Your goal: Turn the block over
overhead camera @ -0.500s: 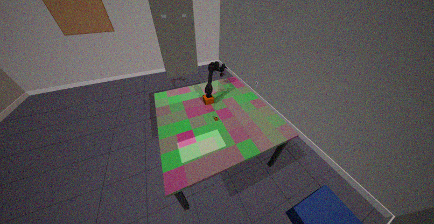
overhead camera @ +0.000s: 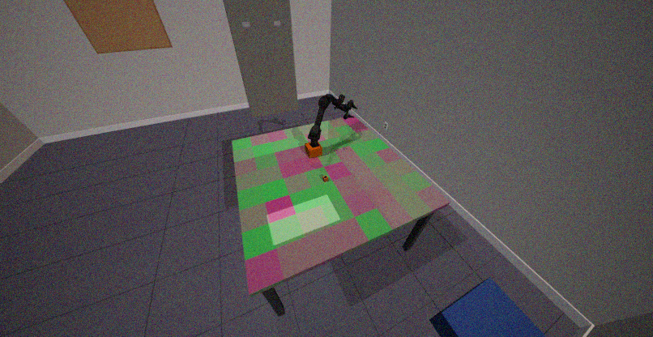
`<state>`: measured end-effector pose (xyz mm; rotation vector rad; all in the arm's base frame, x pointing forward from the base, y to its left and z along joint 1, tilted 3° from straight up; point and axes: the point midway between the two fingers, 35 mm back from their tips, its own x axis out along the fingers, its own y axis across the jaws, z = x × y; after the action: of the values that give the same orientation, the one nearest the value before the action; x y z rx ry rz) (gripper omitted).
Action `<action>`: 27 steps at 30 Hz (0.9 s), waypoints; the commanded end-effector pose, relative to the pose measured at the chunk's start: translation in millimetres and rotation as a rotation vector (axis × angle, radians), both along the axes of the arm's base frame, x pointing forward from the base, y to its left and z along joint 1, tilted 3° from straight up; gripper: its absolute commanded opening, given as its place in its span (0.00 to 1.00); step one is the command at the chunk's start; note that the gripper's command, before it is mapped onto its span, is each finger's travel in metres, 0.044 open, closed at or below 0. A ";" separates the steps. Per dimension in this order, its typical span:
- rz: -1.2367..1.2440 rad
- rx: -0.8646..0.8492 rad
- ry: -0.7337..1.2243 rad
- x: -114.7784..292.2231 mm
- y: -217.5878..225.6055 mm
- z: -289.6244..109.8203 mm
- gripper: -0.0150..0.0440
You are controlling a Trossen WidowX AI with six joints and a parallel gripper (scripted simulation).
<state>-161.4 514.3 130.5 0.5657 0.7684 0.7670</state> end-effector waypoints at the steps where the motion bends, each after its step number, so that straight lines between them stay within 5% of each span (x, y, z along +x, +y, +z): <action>1: -0.053 -0.120 -0.058 70.7 9.5 -9.9 1.00; 14: -0.204 -0.474 -0.118 278.8 -19.9 -33.4 1.00; 27: -0.294 -0.819 -0.008 451.4 -138.2 -57.0 1.00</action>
<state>252.5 416.3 82.7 -0.0058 0.8259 0.2041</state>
